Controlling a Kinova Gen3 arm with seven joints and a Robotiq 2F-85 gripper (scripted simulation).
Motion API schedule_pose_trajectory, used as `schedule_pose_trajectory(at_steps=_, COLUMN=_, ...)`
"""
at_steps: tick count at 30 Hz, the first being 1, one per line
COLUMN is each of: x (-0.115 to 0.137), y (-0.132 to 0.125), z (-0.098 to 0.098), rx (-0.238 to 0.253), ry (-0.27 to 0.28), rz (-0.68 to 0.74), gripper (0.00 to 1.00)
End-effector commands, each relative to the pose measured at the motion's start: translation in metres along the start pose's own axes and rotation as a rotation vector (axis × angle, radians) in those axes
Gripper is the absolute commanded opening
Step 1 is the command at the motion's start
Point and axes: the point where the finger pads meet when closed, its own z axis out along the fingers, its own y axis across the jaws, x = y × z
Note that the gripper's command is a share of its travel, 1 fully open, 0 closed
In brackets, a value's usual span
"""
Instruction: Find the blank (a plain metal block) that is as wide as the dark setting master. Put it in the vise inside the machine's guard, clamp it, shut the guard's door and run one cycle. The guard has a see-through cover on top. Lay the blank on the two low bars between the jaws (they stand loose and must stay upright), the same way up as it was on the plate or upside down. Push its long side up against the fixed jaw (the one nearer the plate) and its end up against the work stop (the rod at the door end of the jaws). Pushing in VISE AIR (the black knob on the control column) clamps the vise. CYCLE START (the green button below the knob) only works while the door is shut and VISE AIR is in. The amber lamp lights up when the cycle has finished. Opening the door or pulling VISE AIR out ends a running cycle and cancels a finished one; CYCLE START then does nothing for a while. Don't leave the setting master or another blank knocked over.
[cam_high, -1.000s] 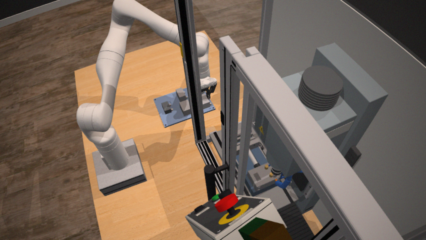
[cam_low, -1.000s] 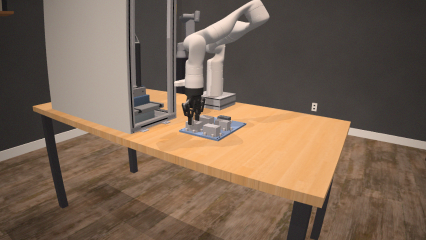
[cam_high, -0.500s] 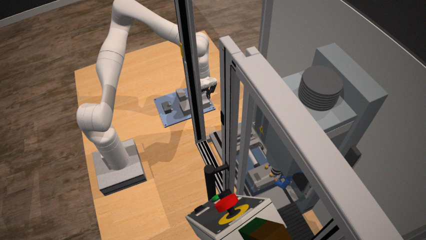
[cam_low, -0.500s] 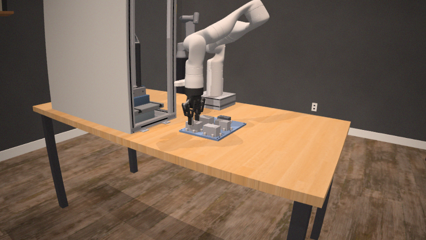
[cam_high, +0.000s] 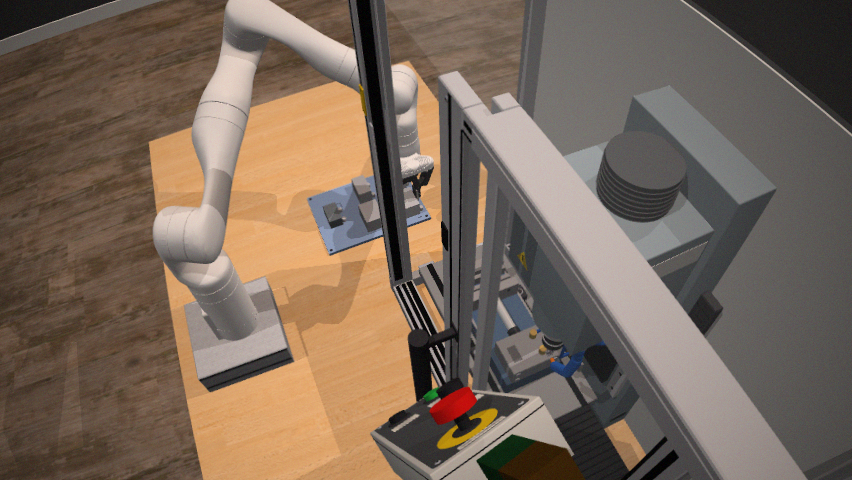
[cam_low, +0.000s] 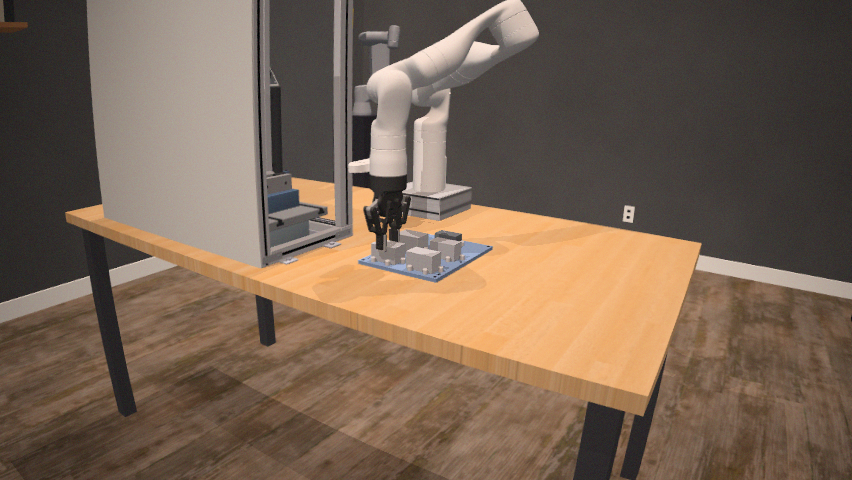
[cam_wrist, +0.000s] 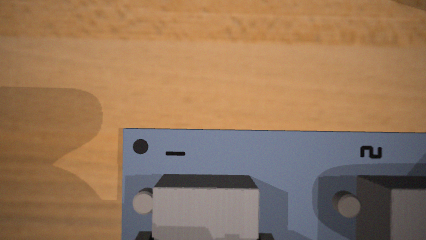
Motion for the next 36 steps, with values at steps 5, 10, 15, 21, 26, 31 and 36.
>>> schedule_pose_trajectory(at_steps=5, x=-0.0002, y=-0.0005, z=-0.0007, rx=0.001, ry=-0.001, rz=0.000, gripper=1.00)
schedule_pose_trajectory(at_steps=10, x=-0.0002, y=-0.0005, z=-0.0007, rx=0.001, ry=-0.001, rz=0.000, gripper=1.00)
schedule_pose_trajectory(at_steps=15, x=-0.0002, y=-0.0005, z=-0.0007, rx=0.001, ry=-0.001, rz=0.000, gripper=1.00)
schedule_pose_trajectory(at_steps=21, x=-0.0002, y=-0.0005, z=-0.0007, rx=0.001, ry=-0.001, rz=0.000, gripper=1.00)
schedule_pose_trajectory(at_steps=26, x=-0.0002, y=-0.0005, z=-0.0007, rx=0.001, ry=-0.001, rz=0.000, gripper=1.00)
schedule_pose_trajectory(at_steps=31, x=-0.0002, y=-0.0005, z=-0.0007, rx=0.001, ry=-0.001, rz=0.000, gripper=1.00)
schedule_pose_trajectory(at_steps=36, x=-0.0002, y=-0.0005, z=-0.0007, rx=0.001, ry=-0.001, rz=0.000, gripper=1.00)
